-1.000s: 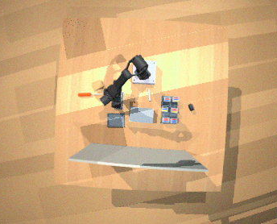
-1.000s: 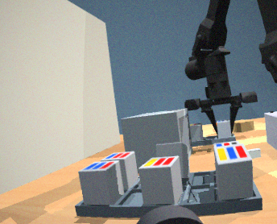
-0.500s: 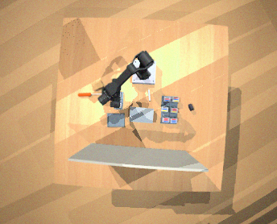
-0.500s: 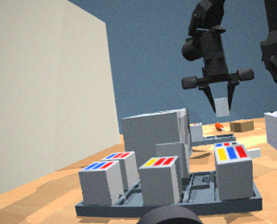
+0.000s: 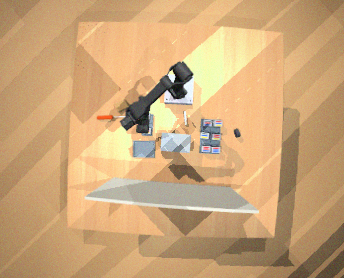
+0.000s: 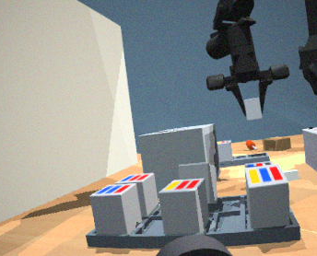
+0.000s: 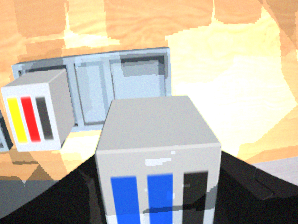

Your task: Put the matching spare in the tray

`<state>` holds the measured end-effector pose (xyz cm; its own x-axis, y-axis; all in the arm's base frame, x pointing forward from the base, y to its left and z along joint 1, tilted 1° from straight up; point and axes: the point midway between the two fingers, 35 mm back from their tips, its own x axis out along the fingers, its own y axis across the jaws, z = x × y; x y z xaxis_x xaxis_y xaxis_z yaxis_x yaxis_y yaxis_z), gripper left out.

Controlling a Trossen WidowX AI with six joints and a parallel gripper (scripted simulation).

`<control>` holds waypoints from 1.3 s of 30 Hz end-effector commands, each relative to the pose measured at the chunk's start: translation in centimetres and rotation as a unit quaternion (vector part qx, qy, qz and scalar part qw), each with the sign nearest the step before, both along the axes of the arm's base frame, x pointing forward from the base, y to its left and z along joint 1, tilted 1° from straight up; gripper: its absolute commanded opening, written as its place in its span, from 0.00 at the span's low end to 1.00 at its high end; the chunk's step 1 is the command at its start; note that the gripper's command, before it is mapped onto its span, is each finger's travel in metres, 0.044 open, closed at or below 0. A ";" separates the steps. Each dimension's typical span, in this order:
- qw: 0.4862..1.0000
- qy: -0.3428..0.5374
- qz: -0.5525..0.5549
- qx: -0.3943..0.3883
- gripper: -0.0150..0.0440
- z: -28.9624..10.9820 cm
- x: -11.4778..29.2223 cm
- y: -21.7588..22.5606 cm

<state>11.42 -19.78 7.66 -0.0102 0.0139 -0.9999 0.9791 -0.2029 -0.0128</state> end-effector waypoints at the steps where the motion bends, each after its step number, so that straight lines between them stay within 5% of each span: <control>1: 1.000 -0.005 -0.002 -0.009 0.25 1.8 0.4 -0.5; 15: 1.000 -0.007 -0.002 -0.011 0.25 6.5 0.8 -0.6; 39: 1.000 -0.013 0.001 -0.011 0.25 7.5 11.6 -4.3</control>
<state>21.76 -23.85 14.84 0.0040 -0.0025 -1.0000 0.9804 -0.1968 0.0044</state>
